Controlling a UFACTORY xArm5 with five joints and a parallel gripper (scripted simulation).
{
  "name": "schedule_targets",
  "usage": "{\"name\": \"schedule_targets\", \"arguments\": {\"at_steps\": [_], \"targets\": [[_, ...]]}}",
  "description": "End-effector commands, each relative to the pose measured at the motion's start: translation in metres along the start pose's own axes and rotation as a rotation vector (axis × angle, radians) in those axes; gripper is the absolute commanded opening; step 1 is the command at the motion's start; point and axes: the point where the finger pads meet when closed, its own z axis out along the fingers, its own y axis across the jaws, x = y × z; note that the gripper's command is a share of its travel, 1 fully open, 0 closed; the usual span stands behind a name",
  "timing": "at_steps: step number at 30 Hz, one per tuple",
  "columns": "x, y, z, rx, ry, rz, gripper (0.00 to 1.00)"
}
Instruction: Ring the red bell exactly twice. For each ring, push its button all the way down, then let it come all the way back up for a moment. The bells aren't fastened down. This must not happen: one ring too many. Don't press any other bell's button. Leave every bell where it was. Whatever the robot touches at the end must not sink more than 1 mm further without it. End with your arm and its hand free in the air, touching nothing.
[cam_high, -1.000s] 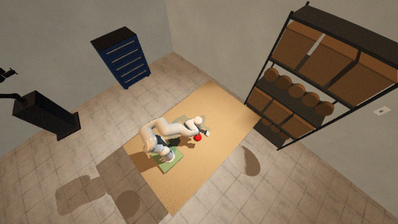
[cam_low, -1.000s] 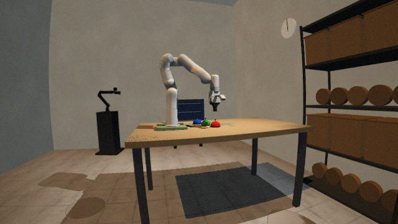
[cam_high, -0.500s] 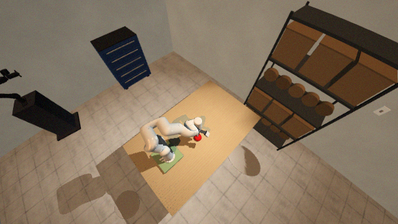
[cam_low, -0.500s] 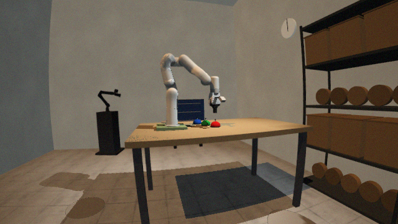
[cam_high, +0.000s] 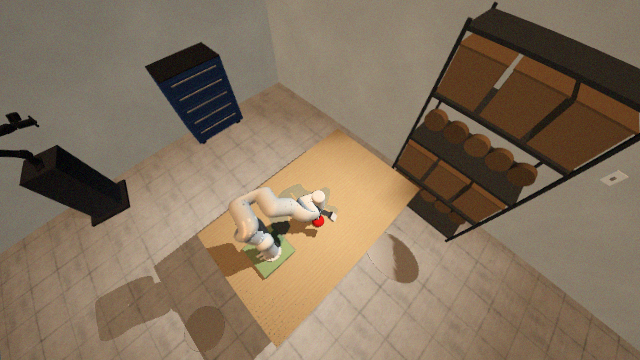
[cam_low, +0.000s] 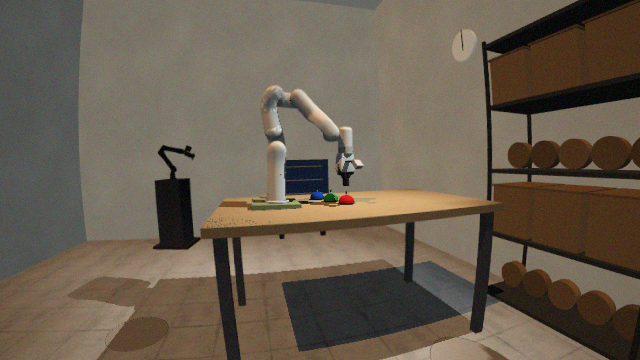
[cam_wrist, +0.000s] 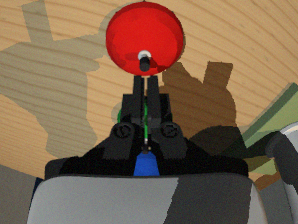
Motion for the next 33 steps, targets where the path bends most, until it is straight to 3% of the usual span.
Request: {"name": "schedule_targets", "arguments": {"at_steps": [1,16,33], "targets": [[0.001,-0.001,0.006,0.003,0.002,0.0,0.0],[0.001,-0.002,0.02,0.003,0.002,0.0,0.0],[0.001,-0.002,0.022,0.003,0.002,0.0,0.0]]}}
